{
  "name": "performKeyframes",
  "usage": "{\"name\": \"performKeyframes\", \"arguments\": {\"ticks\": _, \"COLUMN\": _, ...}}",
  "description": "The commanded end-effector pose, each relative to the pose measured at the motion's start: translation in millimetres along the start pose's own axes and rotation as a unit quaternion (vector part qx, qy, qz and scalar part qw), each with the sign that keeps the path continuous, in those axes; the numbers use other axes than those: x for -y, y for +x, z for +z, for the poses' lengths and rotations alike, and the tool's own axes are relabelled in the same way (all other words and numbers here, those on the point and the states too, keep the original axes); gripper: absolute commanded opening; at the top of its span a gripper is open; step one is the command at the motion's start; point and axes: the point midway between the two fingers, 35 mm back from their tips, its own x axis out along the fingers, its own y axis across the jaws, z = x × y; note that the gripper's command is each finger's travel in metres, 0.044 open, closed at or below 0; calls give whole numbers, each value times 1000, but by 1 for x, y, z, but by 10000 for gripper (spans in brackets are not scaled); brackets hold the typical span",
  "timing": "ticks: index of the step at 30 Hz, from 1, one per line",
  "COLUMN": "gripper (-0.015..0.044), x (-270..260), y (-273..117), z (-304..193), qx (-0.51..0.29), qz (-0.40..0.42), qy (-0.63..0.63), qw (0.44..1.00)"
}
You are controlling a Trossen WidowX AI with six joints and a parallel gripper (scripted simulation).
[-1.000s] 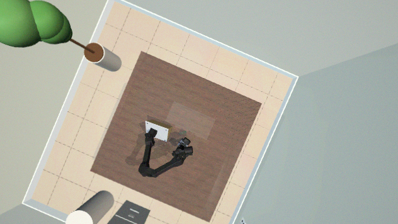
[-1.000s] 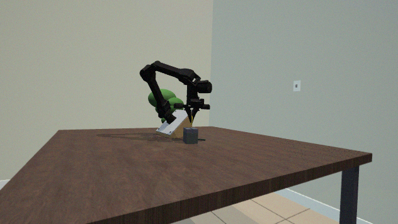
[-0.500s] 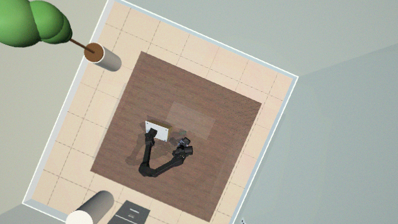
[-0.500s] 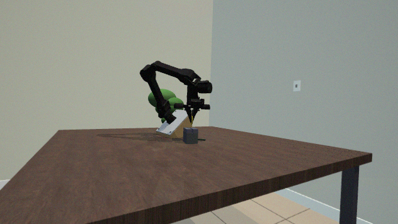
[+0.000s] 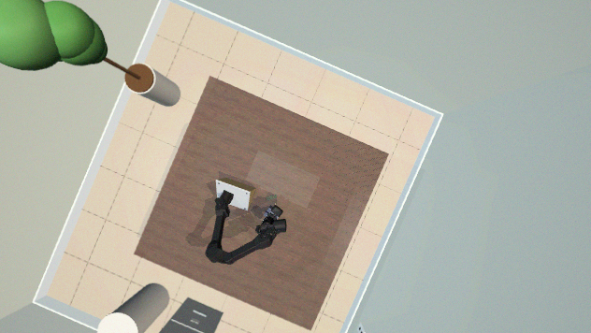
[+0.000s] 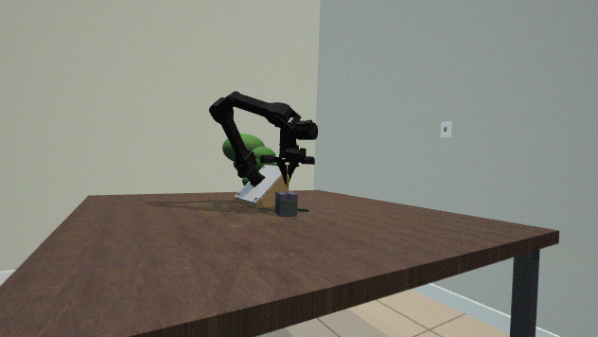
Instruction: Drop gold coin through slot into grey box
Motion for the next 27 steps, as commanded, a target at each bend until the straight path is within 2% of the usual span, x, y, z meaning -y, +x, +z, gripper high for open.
{"name": "performKeyframes", "arguments": {"ticks": 1, "gripper": 0, "x": 0, "y": 0, "z": 0, "qx": 0, "qz": 0, "qy": 0, "qw": 1000}}
{"name": "performKeyframes", "arguments": {"ticks": 27, "gripper": 0, "x": 1, "y": 13, "z": 0, "qx": 0, "qz": -1, "qy": -3, "qw": 1000}}
